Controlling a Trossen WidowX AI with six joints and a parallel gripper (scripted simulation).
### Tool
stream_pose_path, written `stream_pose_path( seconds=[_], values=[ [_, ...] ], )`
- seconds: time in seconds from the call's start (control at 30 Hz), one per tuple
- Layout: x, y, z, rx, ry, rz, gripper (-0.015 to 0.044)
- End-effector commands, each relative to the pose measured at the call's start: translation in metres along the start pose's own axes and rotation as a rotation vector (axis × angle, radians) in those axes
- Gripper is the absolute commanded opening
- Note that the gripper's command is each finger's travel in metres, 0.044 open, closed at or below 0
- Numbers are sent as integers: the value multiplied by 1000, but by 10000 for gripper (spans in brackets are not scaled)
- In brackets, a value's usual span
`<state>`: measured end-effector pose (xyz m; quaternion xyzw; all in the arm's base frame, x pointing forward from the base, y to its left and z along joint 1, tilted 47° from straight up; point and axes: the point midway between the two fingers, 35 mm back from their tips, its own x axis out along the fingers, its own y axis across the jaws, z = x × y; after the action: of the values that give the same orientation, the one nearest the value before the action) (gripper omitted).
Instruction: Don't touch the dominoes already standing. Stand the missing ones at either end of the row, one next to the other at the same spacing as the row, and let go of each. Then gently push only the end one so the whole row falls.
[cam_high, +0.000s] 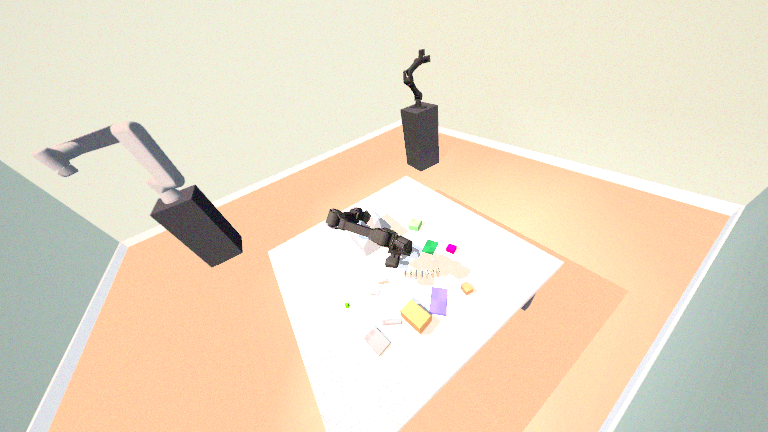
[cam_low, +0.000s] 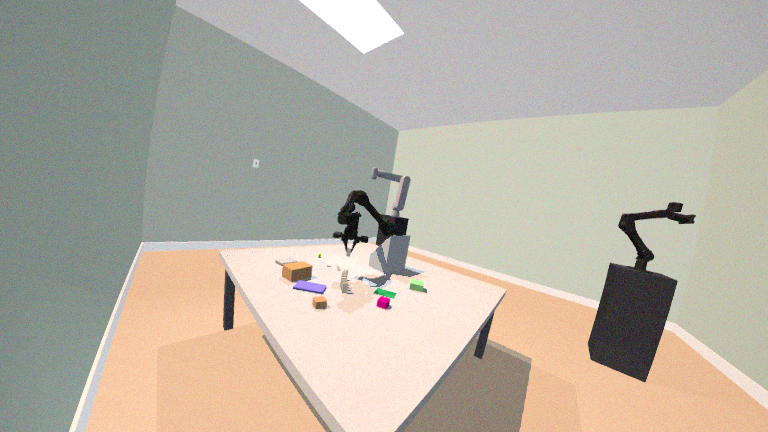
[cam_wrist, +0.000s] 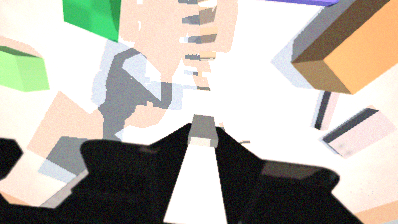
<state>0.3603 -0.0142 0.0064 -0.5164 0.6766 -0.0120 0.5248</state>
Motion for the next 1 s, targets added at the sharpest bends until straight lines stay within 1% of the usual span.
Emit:
stream_pose_path(
  seconds=[0.0,0.43,0.87,0.97],
  values=[
    [27,1,0,-8,10,4,107],
    [104,2,-9,-7,18,-4,107],
    [107,2,-9,-8,19,-5,107],
    [107,2,-9,-8,19,-5,186]
  ],
)
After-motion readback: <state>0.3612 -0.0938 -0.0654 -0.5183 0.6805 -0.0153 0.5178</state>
